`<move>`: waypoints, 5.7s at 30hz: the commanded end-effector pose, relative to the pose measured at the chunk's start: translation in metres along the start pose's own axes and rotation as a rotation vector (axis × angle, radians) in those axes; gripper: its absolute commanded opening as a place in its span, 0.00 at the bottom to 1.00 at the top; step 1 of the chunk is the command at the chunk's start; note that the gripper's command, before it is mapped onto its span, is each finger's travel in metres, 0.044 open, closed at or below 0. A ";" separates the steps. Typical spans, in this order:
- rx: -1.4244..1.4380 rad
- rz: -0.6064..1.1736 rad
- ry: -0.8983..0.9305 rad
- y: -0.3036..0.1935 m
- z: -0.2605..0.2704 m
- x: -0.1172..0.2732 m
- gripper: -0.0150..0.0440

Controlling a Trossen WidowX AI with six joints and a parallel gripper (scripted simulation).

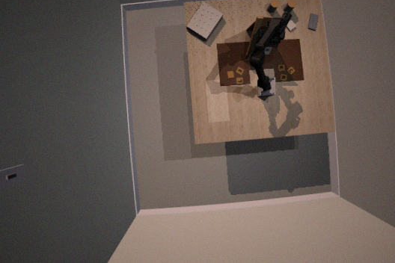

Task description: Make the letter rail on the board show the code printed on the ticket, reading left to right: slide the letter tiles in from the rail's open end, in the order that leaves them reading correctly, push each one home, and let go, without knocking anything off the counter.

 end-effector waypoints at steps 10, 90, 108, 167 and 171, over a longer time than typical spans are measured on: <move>-0.006 0.001 0.004 0.000 0.004 -0.001 0.25; 1.263 -0.186 -0.031 -0.149 0.090 0.000 0.83; 1.088 0.219 0.121 -0.231 0.135 -0.074 0.83; 1.088 0.217 0.124 -0.246 0.134 -0.124 0.82; 1.088 0.217 0.124 -0.246 0.134 -0.124 0.77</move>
Point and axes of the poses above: the point midway between the two fingers, 35 mm back from their tips, its own x axis back along the fingers, its own z axis across the jaws, y = z × x, the point moved 2 cm from there along x, back along the fingers, and after that the axes turned 6 degrees about -x, right-handed, at the moved point
